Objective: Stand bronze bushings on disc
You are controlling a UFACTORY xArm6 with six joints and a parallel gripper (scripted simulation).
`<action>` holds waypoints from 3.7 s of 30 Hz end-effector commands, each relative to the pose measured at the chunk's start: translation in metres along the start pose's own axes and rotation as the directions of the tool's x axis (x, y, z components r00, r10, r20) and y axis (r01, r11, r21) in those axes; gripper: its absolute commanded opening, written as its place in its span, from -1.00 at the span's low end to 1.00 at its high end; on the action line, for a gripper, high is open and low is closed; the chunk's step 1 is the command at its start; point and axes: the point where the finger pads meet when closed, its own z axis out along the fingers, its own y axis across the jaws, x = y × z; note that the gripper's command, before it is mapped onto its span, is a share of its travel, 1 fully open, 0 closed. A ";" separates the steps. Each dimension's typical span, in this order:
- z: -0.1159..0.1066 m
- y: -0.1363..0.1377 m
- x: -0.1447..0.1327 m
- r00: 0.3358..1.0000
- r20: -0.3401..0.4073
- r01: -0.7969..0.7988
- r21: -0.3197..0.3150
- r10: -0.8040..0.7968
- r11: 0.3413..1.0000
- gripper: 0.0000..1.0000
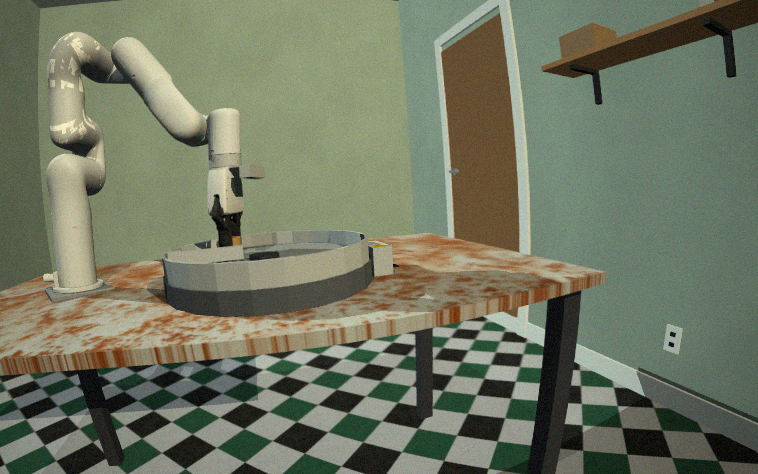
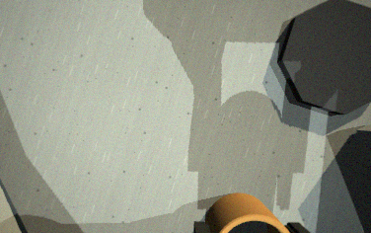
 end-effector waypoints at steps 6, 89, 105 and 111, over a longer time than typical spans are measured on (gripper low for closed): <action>-0.001 0.000 0.001 1.000 -0.004 0.000 0.001 0.000 1.000 -0.02; -0.047 -0.110 -0.084 0.845 -0.004 0.535 -0.001 -0.535 0.845 -0.04; -0.048 -0.236 -0.180 0.397 -0.003 0.918 -0.003 -0.918 0.397 -0.04; -0.048 -0.239 -0.182 0.383 -0.003 0.924 -0.003 -0.924 0.383 -0.04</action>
